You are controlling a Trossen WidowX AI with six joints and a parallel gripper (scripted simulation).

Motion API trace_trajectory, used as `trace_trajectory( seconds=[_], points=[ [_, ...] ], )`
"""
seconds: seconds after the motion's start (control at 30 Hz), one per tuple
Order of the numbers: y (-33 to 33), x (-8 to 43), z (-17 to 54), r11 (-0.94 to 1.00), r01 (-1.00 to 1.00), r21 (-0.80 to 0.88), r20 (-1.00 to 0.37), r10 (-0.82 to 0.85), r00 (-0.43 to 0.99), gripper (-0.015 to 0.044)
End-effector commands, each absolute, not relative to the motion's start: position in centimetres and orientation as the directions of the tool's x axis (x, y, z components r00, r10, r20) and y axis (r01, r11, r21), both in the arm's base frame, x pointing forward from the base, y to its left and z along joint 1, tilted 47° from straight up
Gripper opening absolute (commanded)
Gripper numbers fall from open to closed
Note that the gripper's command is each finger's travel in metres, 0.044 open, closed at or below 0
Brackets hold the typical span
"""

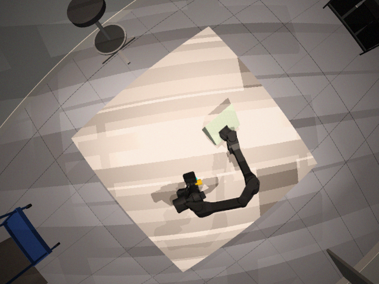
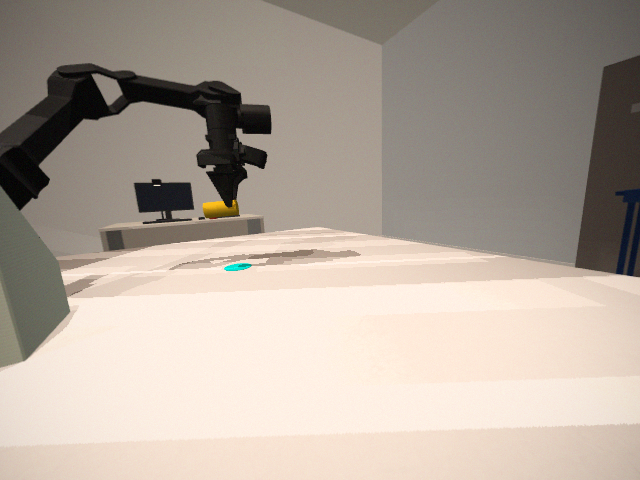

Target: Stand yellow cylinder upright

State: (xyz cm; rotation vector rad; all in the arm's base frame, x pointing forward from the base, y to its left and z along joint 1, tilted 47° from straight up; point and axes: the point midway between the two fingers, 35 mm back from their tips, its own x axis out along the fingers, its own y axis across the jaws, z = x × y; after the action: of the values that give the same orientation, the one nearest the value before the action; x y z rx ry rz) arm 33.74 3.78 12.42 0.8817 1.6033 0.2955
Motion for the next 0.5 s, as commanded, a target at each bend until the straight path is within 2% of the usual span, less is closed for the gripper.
trace_trajectory(
  seconds=[0.0,0.47],
  points=[
    [3.84,33.60,12.21,0.695,0.371,0.615,-0.753,0.658,0.017,0.0105],
    [4.16,33.40,11.22,0.748,0.353,0.562,-0.807,0.590,0.036,0.0105]
  ],
)
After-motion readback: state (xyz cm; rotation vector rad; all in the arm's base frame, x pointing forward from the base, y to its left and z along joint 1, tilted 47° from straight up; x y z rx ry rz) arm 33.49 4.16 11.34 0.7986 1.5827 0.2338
